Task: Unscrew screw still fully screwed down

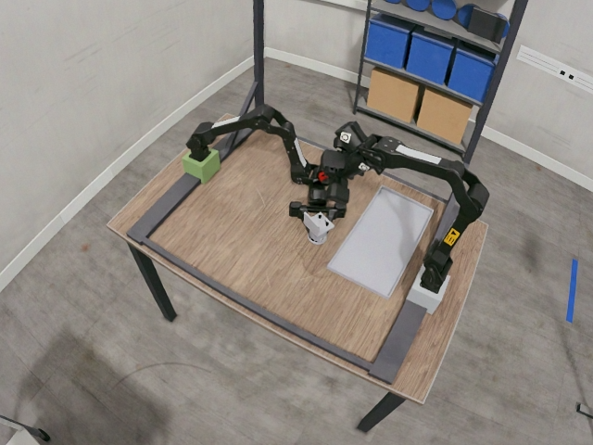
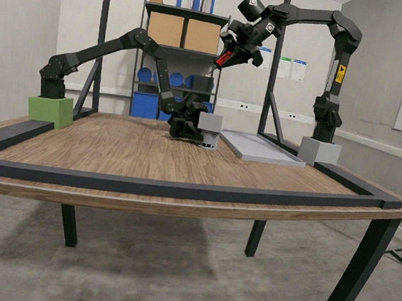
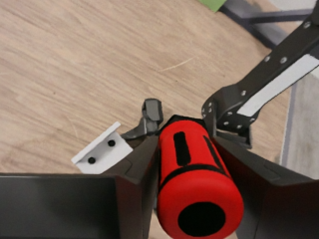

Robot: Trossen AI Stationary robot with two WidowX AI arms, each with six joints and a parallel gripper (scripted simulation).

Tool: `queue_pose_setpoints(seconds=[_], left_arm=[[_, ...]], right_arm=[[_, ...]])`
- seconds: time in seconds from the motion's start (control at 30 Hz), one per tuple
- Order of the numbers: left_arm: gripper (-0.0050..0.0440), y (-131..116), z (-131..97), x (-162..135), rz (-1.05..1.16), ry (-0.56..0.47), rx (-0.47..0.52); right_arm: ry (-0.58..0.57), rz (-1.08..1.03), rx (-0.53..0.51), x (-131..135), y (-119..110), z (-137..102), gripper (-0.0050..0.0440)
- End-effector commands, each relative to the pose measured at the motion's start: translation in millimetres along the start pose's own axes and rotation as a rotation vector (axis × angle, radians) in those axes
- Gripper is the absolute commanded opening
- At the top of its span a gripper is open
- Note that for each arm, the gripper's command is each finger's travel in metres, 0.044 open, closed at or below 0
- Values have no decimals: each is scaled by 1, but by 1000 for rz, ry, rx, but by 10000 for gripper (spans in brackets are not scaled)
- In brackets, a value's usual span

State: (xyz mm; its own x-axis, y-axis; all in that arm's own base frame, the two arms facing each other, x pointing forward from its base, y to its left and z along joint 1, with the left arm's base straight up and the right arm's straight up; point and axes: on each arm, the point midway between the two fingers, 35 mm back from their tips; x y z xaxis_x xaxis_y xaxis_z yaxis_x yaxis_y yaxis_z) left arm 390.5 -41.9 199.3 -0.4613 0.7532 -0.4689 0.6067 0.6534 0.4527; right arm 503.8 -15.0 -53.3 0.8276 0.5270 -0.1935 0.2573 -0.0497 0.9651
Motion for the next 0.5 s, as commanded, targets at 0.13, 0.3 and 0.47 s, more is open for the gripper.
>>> queue_pose_setpoints(seconds=[0.13,0.3,0.47], left_arm=[[130,14,-33,-15,4,-141,-144],[130,15,-38,-16,4,-168,-171],[130,17,-47,-18,4,-208,-211]], right_arm=[[-2,35,-12,2,15,2,245],[-2,35,-12,2,15,2,245],[-2,35,-12,2,15,2,245]])
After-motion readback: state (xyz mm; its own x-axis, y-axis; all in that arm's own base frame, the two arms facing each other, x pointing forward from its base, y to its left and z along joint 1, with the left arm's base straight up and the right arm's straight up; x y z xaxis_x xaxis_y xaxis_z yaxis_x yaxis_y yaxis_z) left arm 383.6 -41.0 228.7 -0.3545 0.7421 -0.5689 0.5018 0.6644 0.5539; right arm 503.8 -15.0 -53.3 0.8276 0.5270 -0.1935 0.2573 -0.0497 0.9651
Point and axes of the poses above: on each arm, the point midway between the two fingers, 35 mm back from their tips, its own z axis out along the fingers, its own x axis across the jaws, y = z × x, and after that the axes turned 11 degrees about -z, right-handed
